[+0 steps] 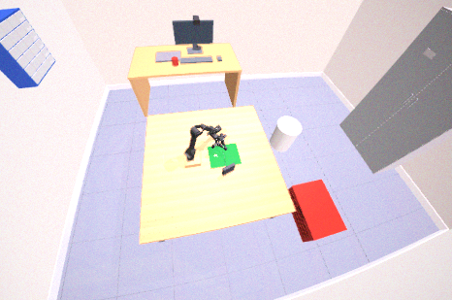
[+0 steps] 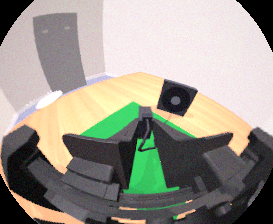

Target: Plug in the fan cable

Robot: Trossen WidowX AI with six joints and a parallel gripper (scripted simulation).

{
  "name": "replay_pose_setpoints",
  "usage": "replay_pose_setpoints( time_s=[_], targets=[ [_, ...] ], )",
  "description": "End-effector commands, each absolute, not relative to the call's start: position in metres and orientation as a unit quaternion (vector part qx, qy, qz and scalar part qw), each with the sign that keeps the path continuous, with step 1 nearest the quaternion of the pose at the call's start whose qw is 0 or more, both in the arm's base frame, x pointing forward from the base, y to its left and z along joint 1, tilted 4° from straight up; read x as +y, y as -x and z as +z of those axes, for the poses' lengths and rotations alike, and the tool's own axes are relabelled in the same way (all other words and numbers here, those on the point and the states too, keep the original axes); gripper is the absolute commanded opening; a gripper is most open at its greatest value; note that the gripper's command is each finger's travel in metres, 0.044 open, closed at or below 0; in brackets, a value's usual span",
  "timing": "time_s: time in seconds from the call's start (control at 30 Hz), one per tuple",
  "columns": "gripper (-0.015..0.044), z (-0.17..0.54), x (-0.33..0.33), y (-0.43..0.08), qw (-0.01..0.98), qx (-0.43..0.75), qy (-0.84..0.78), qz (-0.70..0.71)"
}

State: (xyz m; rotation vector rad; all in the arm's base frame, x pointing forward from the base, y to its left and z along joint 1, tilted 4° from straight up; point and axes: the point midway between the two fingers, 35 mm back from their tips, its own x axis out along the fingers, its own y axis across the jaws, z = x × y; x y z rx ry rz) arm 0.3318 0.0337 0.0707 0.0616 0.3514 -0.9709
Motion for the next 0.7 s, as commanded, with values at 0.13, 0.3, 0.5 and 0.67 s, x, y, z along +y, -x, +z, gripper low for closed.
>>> replay_pose_setpoints(
  time_s=[0.13, 0.3, 0.5, 0.67],
  targets=[
    [0.0, 0.0759, 0.0385, -0.3244, 0.882, 0.11, -0.019, -0.458],
    [0.0, 0.0791, 0.0416, -0.3197, 0.888, 0.078, -0.014, -0.453],
    [0.0, 0.0806, 0.042, -0.3195, 0.888, 0.078, -0.014, -0.452],
    [0.0, 0.083, 0.042, -0.3204, 0.887, 0.086, -0.014, -0.453]
  ],
)
